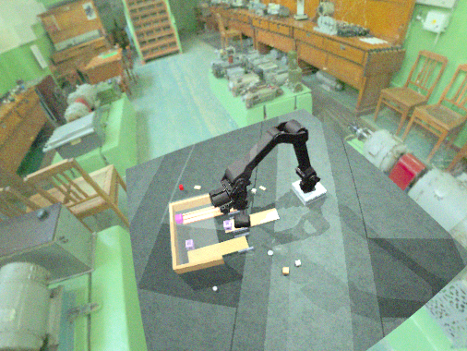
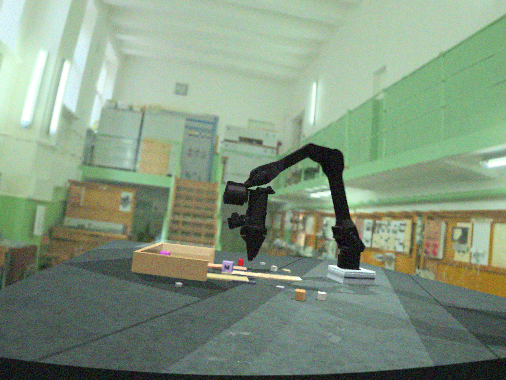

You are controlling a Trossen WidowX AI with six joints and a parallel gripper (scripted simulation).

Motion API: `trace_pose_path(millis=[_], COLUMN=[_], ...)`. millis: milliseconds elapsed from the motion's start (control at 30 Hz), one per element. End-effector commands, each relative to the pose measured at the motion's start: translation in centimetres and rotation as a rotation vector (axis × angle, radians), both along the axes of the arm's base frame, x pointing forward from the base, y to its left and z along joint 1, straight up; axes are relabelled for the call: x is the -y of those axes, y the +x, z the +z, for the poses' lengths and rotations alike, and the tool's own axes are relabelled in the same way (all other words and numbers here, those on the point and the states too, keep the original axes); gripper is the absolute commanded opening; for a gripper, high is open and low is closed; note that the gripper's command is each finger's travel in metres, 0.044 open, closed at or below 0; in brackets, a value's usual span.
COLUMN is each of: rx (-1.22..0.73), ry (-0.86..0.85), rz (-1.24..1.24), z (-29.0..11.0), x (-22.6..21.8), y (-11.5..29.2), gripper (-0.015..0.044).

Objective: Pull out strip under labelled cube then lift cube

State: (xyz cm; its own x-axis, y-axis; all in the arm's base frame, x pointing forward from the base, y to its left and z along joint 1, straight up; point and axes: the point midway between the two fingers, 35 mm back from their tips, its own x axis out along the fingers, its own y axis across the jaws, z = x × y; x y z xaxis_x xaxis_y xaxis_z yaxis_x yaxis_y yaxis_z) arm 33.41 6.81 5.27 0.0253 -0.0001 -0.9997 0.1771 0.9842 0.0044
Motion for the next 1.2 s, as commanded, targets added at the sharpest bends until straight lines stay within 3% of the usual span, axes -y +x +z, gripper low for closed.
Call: trace_pose_path(millis=[0, 667, 900, 1167], rx=[0.007, 0.012, 0.012, 0.012], ry=[0.003, 0.004, 0.004, 0.004], rz=[0.004, 0.004, 0.004, 0.004], z=[0.5, 1.9, 1.1, -0.2], x=[-0.1, -0.3, -0.3, -0.3], y=[1.5, 6.8, 6.9, 7.0], gripper=[0.044, 0.044, 0.0256, 0.025])
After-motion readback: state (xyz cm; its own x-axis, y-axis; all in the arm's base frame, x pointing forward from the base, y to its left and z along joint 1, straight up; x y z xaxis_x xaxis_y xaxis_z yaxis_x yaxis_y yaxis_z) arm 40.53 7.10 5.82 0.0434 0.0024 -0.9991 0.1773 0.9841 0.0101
